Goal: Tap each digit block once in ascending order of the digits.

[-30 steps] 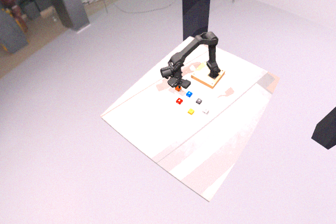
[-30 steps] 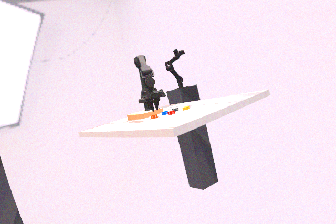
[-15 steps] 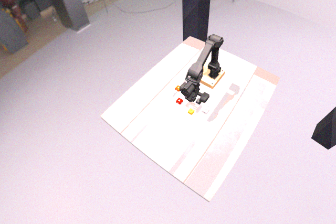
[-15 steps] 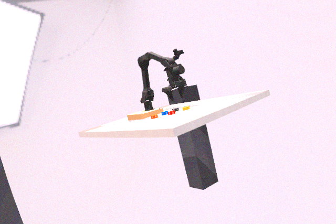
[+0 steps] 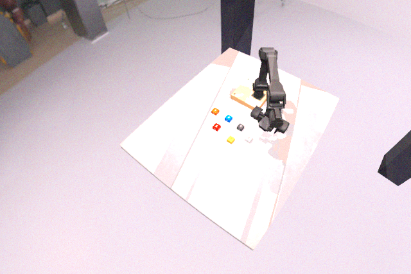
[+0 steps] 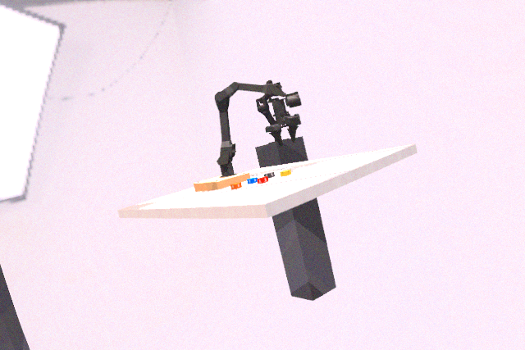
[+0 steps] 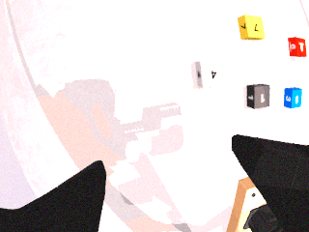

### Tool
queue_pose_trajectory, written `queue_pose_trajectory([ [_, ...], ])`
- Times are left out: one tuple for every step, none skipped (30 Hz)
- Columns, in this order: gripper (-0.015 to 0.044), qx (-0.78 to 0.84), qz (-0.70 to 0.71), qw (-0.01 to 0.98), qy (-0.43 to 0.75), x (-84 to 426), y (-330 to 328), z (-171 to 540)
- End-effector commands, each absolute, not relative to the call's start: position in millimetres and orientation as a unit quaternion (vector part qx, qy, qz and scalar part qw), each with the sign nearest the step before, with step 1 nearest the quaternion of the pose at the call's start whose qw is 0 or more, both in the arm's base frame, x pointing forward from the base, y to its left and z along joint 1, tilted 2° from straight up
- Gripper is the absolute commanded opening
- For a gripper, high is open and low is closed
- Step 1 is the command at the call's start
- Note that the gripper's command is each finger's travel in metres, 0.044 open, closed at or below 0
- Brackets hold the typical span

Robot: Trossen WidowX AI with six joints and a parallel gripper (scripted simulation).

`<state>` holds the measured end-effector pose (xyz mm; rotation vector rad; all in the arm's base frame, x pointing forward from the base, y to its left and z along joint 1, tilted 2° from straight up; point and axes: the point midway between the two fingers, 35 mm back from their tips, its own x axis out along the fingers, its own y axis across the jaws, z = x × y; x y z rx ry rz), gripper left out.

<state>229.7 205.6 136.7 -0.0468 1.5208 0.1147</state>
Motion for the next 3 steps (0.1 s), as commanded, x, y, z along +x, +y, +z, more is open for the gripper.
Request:
queue_pose_trajectory([
  [0.04, -0.015, 0.044, 0.726, 0.686, 219.2, 217.9, 143.5],
  [0.04, -0.015, 0.044, 0.726, 0.686, 219.2, 217.9, 143.5],
  [0.04, -0.015, 0.044, 0.726, 0.686, 219.2, 217.9, 143.5],
])
